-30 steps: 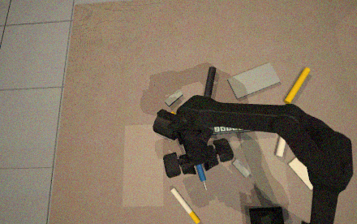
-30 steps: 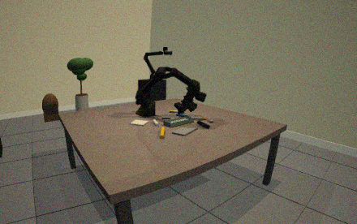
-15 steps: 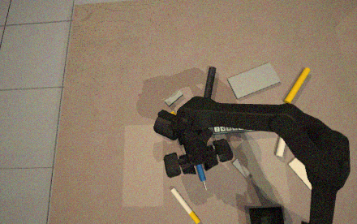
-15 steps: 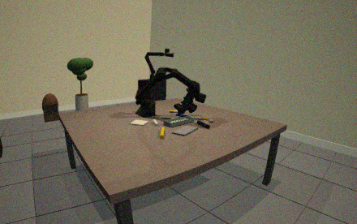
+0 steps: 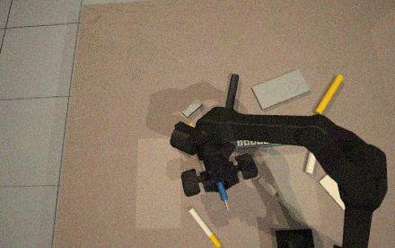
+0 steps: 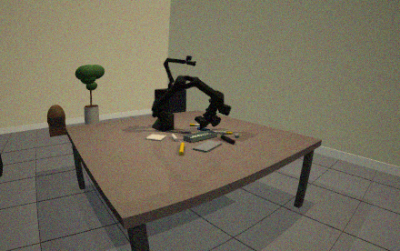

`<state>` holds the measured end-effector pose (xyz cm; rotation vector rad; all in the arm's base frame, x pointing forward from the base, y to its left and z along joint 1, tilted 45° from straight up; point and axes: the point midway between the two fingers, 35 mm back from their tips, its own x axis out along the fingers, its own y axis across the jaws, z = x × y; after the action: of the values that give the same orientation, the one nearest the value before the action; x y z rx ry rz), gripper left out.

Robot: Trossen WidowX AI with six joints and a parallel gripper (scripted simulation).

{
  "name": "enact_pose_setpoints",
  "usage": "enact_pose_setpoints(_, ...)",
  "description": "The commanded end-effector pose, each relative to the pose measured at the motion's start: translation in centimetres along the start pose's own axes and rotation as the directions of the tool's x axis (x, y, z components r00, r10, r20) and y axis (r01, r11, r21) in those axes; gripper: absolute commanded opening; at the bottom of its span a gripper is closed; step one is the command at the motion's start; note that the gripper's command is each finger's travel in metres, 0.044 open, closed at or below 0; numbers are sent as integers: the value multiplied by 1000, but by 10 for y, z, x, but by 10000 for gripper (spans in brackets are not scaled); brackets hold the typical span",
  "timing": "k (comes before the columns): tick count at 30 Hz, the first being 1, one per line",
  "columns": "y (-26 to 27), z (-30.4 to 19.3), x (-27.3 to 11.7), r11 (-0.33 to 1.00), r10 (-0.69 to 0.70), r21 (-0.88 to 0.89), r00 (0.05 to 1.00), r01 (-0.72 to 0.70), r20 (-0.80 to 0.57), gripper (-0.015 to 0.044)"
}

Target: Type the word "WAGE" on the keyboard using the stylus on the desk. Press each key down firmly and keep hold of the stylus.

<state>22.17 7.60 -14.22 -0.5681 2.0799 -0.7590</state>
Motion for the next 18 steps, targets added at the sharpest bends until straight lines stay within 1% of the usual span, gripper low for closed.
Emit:
enact_pose_setpoints(1,0,-2,-5,1000,1,0,1000,-1,0,0)
enact_pose_setpoints(8,0,-24,-42,1000,2,-1,1000,-2,0,0)
enact_pose_setpoints(12,0,-25,-44,1000,2,-1,1000,-2,0,0)
enact_pose_setpoints(18,3,-11,-42,997,61,-50,992,-56,111,0)
